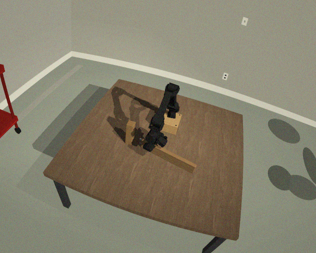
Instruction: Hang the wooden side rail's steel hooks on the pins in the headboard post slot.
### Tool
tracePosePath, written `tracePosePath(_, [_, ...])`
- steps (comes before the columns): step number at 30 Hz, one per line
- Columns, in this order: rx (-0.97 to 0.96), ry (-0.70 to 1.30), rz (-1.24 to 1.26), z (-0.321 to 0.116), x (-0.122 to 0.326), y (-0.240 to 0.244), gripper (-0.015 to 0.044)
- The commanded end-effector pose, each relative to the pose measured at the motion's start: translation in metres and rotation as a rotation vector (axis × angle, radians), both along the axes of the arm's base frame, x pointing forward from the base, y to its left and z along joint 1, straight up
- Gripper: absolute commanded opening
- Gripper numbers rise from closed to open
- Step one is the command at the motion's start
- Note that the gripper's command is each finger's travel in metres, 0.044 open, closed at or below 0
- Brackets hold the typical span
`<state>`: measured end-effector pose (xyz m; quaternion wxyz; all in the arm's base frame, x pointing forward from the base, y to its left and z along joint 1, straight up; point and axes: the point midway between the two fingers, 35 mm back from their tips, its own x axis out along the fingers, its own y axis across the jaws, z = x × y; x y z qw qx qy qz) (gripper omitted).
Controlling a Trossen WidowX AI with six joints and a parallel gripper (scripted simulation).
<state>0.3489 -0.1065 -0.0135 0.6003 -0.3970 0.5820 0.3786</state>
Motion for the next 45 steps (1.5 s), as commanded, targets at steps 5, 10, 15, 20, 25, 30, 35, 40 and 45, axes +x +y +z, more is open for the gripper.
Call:
tracePosePath(5, [-0.001,0.006,0.078,0.0,-0.01,0.003,0.0])
tracePosePath(10, [-0.002,0.007,0.122,-0.001,-0.012,0.003,0.0])
tracePosePath(15, [-0.004,0.007,0.165,-0.001,-0.015,0.004,0.0])
tracePosePath(20, [-0.005,0.008,0.209,-0.001,-0.019,0.005,0.0])
tracePosePath(25, [-0.005,0.003,0.192,-0.001,-0.016,0.004,0.0])
tracePosePath(30, [-0.005,0.003,0.192,-0.001,-0.016,0.004,0.0])
tracePosePath(35, [-0.006,0.007,0.226,-0.001,-0.016,0.004,0.0])
tracePosePath(40, [-0.006,0.008,0.231,0.0,-0.016,0.004,0.0])
tracePosePath(45, [-0.006,0.008,0.231,0.001,-0.016,0.004,0.0])
